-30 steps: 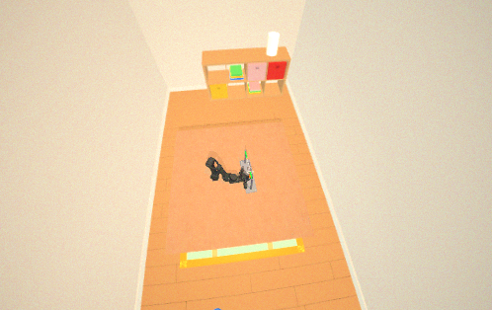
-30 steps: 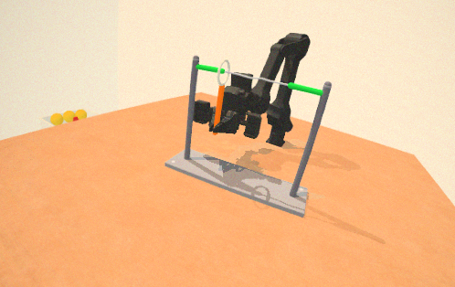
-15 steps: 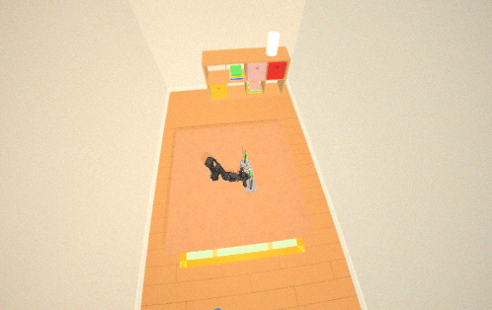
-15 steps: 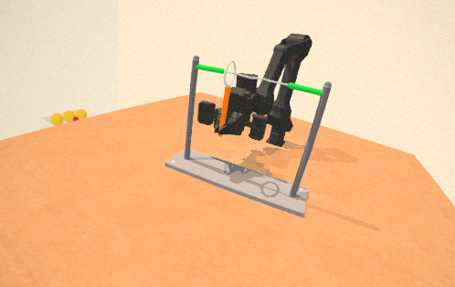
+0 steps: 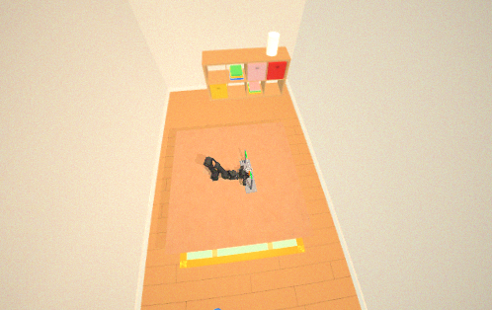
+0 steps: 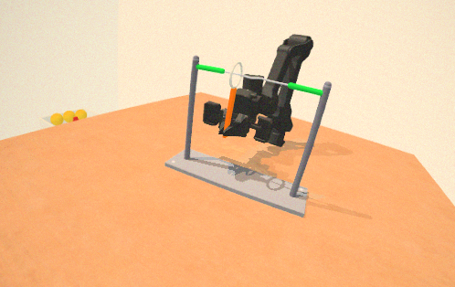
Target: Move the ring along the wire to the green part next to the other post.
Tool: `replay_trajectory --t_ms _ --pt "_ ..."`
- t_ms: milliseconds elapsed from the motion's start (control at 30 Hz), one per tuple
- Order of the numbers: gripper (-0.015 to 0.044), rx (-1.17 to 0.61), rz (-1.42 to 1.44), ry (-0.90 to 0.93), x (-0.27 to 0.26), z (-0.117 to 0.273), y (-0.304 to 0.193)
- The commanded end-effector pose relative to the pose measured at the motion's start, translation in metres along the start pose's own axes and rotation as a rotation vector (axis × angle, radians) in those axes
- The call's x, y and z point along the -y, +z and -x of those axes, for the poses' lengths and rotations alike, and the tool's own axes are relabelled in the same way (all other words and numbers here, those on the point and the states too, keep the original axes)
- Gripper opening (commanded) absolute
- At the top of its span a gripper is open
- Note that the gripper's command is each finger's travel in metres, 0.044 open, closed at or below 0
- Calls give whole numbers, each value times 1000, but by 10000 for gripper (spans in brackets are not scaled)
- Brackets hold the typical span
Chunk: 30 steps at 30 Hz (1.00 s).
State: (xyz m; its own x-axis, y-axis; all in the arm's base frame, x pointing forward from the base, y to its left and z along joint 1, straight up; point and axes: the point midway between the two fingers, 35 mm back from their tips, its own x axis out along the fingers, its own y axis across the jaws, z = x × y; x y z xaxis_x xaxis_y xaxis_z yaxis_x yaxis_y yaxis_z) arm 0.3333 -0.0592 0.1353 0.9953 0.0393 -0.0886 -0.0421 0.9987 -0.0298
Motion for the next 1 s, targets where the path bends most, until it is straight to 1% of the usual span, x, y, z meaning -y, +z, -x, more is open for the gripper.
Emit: replay_trajectory --t_ms 0,500,967 --pt "-150 6 9 -19 -4 1 2" --pt "-150 5 0 -31 -19 -1 2" --pt "-150 5 -63 60 -42 -2 2"
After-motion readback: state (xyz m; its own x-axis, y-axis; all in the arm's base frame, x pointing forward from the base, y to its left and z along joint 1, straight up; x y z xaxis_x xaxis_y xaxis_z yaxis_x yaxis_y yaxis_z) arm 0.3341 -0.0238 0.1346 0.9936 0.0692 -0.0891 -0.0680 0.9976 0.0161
